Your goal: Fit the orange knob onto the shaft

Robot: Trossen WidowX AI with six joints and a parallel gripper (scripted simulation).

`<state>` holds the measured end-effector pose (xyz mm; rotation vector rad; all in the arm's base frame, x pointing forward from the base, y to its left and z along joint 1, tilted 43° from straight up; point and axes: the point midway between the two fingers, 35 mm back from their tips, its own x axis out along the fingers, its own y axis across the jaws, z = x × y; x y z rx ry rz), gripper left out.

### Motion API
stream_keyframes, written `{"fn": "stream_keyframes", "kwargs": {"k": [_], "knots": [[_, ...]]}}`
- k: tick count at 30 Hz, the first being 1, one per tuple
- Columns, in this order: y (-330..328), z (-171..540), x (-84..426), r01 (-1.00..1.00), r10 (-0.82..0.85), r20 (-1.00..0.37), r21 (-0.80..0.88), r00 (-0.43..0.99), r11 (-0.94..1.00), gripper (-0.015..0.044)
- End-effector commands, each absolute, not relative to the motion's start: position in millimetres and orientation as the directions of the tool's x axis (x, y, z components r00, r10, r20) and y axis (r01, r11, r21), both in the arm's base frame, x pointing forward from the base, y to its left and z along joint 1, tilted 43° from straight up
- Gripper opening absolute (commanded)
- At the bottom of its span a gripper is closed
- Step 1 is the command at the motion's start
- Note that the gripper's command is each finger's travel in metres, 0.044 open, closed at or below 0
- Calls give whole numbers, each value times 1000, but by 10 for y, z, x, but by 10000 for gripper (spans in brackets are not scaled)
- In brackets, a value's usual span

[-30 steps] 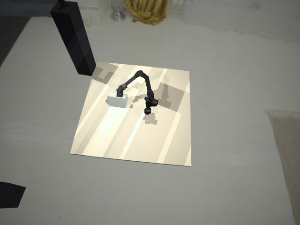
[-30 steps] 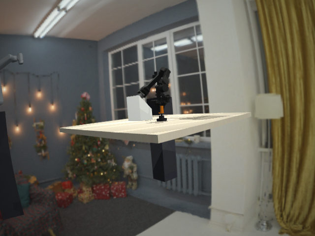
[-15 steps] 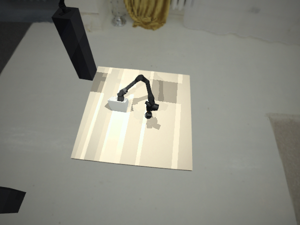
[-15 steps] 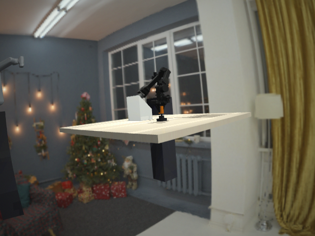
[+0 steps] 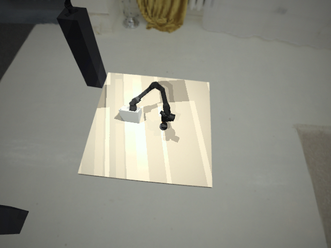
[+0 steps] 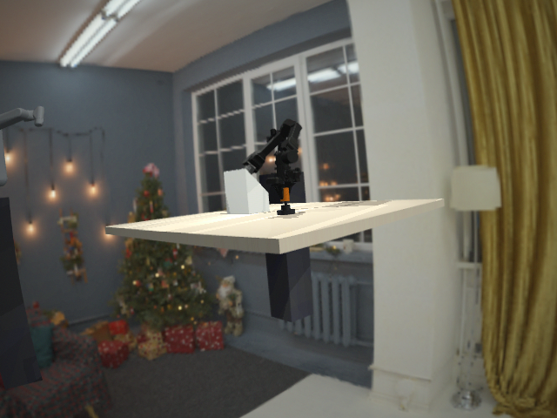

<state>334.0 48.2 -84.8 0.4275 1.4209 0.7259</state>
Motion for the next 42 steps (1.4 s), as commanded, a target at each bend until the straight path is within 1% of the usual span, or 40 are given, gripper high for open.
{"fn": "stream_keyframes", "kwargs": {"k": [1,8,15,42], "knots": [[490,-852,3337,-195,681,-733,669,-8,718,0],[455,-813,3343,-204,680,-733,667,-8,716,0],[456,-825,3366,-394,680,-733,628,-8,671,0],[485,-846,3342,-394,681,-733,628,-8,671,0]]}}
